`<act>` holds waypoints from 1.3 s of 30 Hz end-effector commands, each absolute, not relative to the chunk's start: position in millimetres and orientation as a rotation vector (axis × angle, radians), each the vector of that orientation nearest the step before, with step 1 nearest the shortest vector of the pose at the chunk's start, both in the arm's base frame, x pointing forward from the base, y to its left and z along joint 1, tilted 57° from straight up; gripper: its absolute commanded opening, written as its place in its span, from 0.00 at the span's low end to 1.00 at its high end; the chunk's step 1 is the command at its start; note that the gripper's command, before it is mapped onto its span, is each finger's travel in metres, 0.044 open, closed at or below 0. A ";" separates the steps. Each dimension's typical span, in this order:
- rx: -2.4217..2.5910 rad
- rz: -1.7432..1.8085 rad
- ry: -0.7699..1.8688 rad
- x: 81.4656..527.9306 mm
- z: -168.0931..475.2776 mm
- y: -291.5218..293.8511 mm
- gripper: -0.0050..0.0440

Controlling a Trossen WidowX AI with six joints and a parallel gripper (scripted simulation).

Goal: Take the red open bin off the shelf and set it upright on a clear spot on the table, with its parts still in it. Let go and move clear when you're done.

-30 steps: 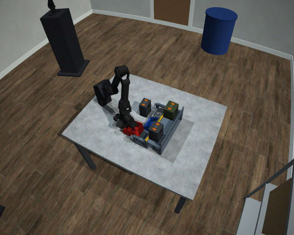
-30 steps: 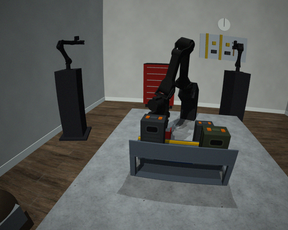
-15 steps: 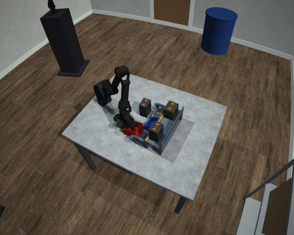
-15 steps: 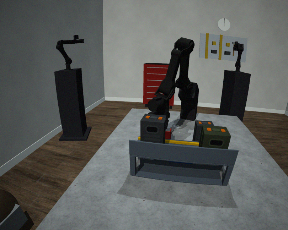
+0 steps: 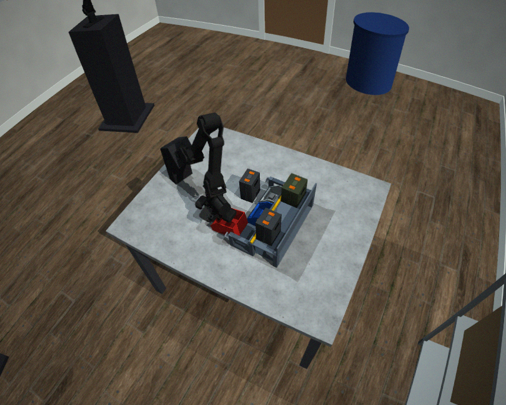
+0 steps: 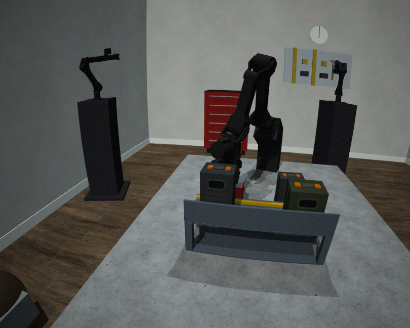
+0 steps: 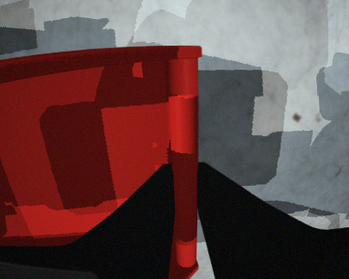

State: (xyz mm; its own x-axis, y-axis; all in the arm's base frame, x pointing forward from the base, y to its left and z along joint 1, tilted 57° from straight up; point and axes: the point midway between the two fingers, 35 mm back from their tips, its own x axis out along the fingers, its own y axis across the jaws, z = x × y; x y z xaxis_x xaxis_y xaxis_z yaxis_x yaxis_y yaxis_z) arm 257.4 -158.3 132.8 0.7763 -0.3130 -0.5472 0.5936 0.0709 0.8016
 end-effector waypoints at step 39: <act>1.332 -0.686 0.244 257.6 137.1 -158.5 0.41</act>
State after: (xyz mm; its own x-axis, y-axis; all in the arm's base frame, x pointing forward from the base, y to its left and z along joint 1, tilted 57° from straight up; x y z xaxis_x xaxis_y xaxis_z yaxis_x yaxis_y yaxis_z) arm 257.4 -158.2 132.5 0.7759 -0.3126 -0.5480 0.5942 0.0705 0.8012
